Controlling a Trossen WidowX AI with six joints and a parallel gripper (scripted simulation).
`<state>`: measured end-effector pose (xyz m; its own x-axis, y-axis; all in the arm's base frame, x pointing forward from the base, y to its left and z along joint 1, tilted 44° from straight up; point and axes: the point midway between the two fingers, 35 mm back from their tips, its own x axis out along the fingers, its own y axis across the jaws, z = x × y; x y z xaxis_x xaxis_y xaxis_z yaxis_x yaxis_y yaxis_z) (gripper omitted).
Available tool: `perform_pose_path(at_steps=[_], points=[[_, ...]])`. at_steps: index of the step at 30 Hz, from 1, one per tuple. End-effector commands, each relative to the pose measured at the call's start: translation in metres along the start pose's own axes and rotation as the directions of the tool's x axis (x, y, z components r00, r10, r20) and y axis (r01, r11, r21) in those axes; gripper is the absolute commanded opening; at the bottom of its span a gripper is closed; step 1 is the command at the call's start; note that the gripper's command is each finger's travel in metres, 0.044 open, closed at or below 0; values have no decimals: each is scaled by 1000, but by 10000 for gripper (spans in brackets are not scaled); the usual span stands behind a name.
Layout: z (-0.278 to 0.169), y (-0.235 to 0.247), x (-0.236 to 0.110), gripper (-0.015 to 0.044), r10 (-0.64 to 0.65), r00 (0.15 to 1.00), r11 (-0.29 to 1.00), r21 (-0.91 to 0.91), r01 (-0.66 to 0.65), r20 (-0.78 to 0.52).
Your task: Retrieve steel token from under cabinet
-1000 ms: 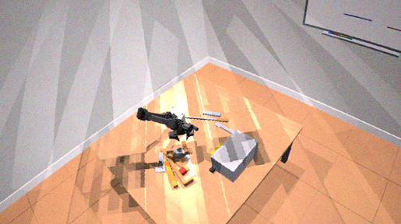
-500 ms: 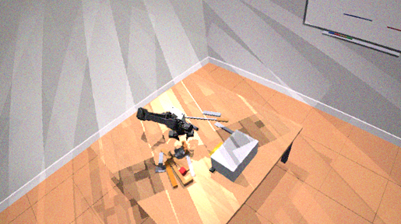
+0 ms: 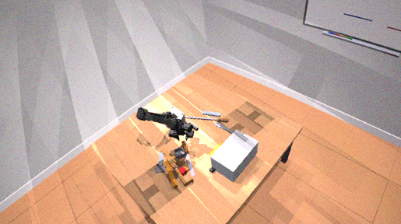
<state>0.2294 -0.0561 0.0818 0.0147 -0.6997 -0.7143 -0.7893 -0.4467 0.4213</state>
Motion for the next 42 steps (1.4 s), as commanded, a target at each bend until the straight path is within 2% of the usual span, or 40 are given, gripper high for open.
perform_pose_path(at_steps=[1,42], points=[[0,0,0,270,-2,1000,1000,31,2,4],[0,0,0,270,-2,1000,938,346,1,4]])
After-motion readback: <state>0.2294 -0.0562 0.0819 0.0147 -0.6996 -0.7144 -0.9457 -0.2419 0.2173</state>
